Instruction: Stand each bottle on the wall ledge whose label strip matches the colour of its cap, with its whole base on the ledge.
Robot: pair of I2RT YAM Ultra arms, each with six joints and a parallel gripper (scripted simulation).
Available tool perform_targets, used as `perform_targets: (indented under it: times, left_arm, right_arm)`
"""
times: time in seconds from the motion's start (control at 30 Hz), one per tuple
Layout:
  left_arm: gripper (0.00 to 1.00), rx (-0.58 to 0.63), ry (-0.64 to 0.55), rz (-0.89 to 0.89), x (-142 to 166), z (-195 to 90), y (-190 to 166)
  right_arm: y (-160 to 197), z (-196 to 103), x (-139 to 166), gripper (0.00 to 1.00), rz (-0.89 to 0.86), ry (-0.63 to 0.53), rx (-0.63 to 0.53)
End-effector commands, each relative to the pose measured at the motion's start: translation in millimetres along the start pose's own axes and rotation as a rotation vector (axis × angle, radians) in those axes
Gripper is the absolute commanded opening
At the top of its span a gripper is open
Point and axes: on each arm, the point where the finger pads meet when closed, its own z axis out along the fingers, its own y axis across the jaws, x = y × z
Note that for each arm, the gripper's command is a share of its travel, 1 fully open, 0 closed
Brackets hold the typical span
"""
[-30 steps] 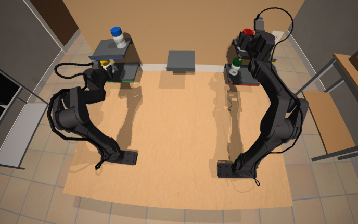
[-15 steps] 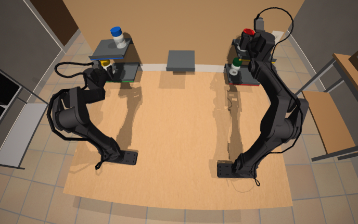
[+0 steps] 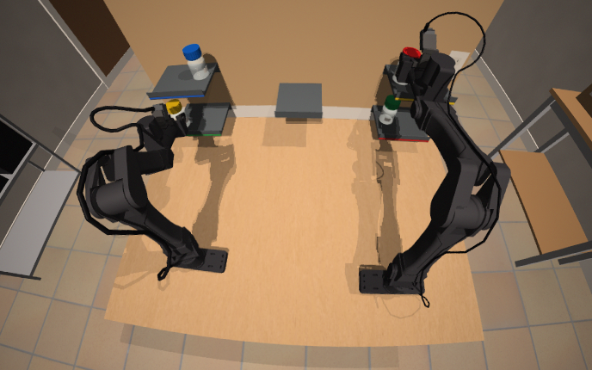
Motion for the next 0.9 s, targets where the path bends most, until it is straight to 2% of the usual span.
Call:
perform_targets:
  times: [0.0, 0.27, 0.37, 0.43, 0.53, 0.87]
  left_arm:
    - [0.49, -0.001, -0.082, 0.022, -30.3, -13.8, 1.9]
    - [0.49, -0.007, -0.051, 0.014, -16.9, -29.1, 3.5]
    - [0.49, -0.007, -0.050, 0.013, -16.1, -31.6, 3.4]
    - [0.49, -0.002, -0.089, 0.024, -25.8, -38.3, 1.8]
    - [0.49, -0.003, -0.068, 0.017, -18.2, -44.4, 2.4]
    - [0.49, -0.005, -0.058, 0.014, -9.7, -67.1, 2.4]
  right_arm:
    - [1.5, -3.1, -30.3, 0.50, -0.003, -0.034, -0.006]
    - [1.6, -2.1, -74.1, 0.50, -0.003, -0.024, -0.008]
    - [1.6, -2.1, -75.3, 0.50, -0.003, -0.024, -0.008]
    - [1.6, -2.2, -75.8, 0.50, -0.003, -0.024, -0.008]
    - [1.6, -2.2, -75.8, 0.50, -0.003, -0.024, -0.008]
    - [-0.5, -25.1, -117.2, 0.50, -0.012, -0.128, -0.002]
